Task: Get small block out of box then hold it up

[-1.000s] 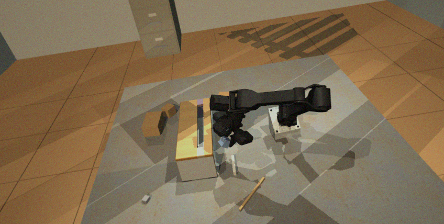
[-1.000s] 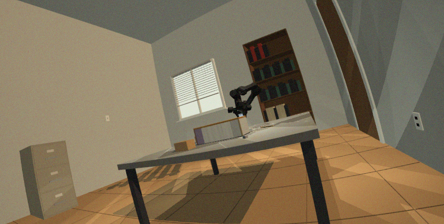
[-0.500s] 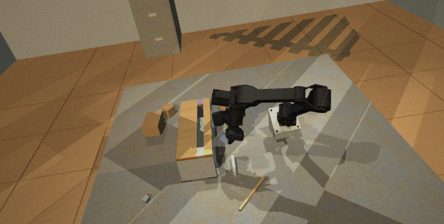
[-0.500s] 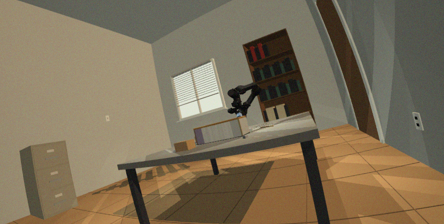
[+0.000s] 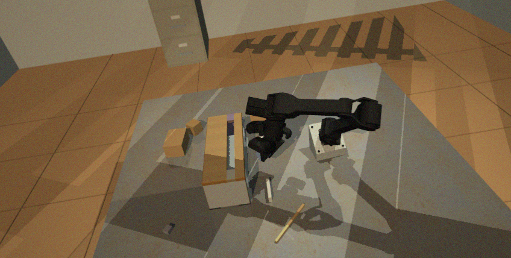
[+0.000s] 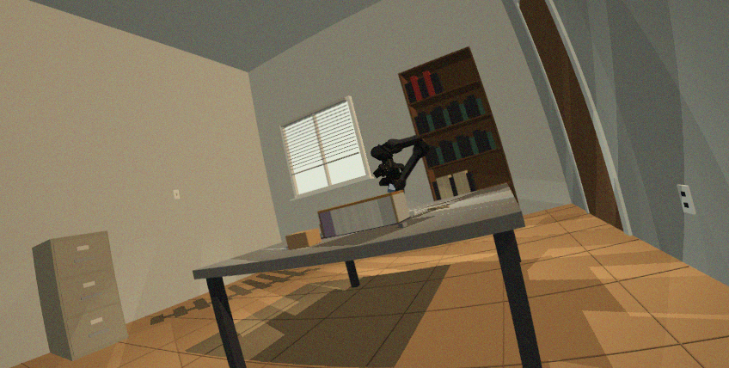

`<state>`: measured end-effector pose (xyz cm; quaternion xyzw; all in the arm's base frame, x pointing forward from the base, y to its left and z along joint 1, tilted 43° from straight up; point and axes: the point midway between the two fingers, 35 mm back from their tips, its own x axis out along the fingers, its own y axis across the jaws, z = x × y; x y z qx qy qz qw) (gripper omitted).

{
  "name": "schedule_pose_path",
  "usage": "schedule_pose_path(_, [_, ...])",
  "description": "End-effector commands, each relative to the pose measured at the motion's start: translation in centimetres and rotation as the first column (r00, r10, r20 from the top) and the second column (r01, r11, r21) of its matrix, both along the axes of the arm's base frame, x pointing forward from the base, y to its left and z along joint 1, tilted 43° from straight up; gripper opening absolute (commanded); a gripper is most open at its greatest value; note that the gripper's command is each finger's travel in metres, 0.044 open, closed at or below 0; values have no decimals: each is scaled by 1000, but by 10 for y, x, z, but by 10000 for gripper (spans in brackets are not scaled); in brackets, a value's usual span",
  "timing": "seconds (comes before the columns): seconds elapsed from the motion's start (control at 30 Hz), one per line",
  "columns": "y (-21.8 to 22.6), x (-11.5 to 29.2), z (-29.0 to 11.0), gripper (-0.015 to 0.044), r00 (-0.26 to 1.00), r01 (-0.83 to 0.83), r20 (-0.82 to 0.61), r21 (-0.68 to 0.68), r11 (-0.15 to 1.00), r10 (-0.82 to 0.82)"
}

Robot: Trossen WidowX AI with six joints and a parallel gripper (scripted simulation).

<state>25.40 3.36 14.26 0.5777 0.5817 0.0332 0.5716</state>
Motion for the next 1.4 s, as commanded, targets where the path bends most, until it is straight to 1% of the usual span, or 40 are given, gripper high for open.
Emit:
schedule_pose_path(0.0, [-2,-2,3,0,990,100,-106,56,993,-94])
schedule_pose_path(0.17, [-5,-4,5,0,945,239,-257,112,965,-204])
schedule_pose_path(0.33, [-8,-7,8,0,865,377,-408,145,915,-292])
schedule_pose_path(0.5, [-11,-9,10,0,755,509,-552,155,847,-353])
schedule_pose_path(0.7, [-14,-12,13,0,590,653,-708,135,745,-388])
schedule_pose_path(1.03, [-20,-16,19,0,263,835,-900,32,549,-347])
schedule_pose_path(1.2, [-22,-18,22,0,90,892,-955,-49,449,-282])
schedule_pose_path(1.37, [-25,-20,25,0,-80,925,-978,-144,353,-191])
